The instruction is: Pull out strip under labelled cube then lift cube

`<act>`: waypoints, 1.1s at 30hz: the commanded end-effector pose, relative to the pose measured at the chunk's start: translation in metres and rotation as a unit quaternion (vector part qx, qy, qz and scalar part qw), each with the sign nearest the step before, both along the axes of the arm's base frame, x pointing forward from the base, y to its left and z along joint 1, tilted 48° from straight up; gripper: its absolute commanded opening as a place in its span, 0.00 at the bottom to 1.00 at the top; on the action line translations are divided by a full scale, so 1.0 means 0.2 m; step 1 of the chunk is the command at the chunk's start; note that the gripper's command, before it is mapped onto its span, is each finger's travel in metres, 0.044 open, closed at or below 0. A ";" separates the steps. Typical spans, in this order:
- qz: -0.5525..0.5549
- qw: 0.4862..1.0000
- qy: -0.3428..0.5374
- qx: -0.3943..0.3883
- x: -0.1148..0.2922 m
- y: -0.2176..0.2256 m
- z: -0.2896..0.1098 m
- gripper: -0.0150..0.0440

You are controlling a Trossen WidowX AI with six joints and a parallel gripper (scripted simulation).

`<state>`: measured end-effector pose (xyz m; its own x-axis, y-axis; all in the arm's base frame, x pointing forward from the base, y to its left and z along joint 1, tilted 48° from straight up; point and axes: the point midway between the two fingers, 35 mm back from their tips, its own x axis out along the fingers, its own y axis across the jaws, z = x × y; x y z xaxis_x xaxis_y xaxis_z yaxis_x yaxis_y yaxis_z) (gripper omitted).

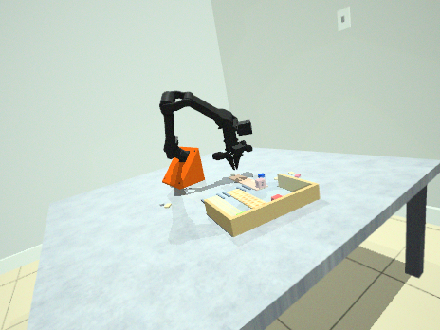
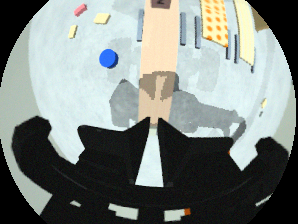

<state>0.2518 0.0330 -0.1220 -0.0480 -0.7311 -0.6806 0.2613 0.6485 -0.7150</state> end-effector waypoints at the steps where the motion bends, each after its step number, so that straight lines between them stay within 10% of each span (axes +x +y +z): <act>1: -0.014 1.000 -0.017 0.001 0.09 -0.01 0.02 0.48; 13: -0.014 1.000 -0.019 0.001 0.29 -0.04 0.07 1.00; 33: -0.014 1.000 -0.020 0.000 0.67 -0.08 0.19 1.00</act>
